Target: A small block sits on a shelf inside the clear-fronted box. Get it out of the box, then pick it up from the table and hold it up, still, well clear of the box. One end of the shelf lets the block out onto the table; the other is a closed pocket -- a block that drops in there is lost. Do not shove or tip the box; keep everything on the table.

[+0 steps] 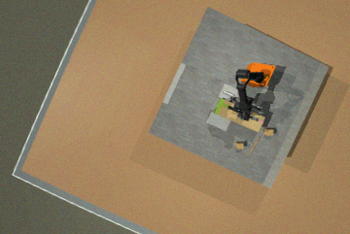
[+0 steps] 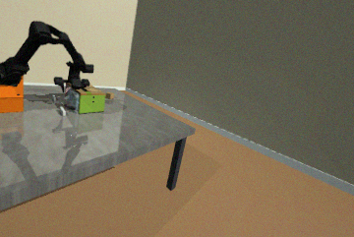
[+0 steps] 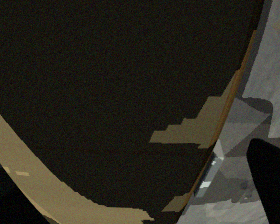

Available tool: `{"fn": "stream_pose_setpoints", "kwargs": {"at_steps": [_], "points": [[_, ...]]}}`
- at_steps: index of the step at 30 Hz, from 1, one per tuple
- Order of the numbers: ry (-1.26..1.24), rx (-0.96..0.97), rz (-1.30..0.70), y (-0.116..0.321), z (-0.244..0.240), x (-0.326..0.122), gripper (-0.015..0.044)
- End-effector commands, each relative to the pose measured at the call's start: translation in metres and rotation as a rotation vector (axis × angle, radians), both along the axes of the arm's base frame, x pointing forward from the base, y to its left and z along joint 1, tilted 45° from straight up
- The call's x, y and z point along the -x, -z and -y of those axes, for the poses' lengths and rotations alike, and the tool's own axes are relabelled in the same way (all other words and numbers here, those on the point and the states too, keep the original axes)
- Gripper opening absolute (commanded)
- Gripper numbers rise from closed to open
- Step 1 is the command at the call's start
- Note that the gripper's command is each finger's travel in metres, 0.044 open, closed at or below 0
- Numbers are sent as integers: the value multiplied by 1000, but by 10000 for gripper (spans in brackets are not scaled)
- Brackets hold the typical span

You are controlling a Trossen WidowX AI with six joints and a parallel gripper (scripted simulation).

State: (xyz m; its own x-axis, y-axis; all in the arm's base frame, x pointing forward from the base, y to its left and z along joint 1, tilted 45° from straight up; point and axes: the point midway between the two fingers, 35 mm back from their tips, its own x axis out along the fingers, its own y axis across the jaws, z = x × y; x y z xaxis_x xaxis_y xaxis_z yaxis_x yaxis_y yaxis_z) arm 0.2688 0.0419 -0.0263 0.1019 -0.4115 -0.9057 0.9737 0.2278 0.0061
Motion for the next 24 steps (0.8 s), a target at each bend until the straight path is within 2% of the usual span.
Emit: {"fn": "stream_pose_setpoints", "kwargs": {"at_steps": [1,24], "points": [[-3,0,-4,0,1,1,400],[-3,-1,-4,15,-15,4,400]]}}
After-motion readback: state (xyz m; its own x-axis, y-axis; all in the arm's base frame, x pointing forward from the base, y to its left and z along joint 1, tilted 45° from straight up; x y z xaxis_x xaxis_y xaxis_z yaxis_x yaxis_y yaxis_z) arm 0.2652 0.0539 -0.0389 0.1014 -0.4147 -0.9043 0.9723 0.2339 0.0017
